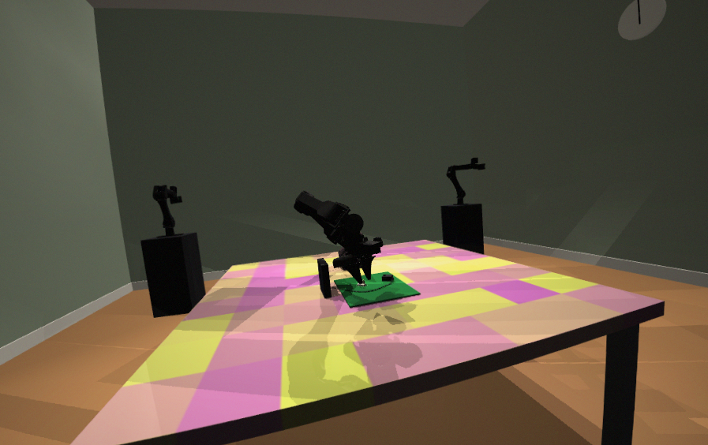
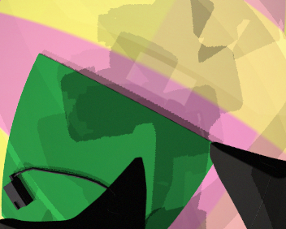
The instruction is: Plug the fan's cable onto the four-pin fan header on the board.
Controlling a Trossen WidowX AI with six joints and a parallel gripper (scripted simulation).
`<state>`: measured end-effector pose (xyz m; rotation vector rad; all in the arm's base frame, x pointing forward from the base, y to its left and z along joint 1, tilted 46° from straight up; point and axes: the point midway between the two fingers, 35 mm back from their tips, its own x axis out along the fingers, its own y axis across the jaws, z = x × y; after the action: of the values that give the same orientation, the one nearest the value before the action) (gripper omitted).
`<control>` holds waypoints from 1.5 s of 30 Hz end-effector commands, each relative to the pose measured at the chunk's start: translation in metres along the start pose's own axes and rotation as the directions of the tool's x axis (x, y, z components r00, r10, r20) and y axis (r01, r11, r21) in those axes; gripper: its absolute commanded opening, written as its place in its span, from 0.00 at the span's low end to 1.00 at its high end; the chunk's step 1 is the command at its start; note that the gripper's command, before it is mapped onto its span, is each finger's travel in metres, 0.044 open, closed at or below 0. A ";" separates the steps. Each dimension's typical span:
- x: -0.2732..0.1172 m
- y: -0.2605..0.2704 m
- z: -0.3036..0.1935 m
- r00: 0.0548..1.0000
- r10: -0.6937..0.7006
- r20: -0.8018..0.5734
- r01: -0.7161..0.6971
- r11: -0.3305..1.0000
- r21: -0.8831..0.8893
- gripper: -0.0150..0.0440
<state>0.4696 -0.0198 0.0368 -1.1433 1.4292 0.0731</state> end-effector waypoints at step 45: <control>0.039 0.217 -0.037 0.888 -0.077 -0.454 -0.093 0.936 -0.339 0.61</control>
<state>0.3133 0.0506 -0.1012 -1.5095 1.8860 0.0613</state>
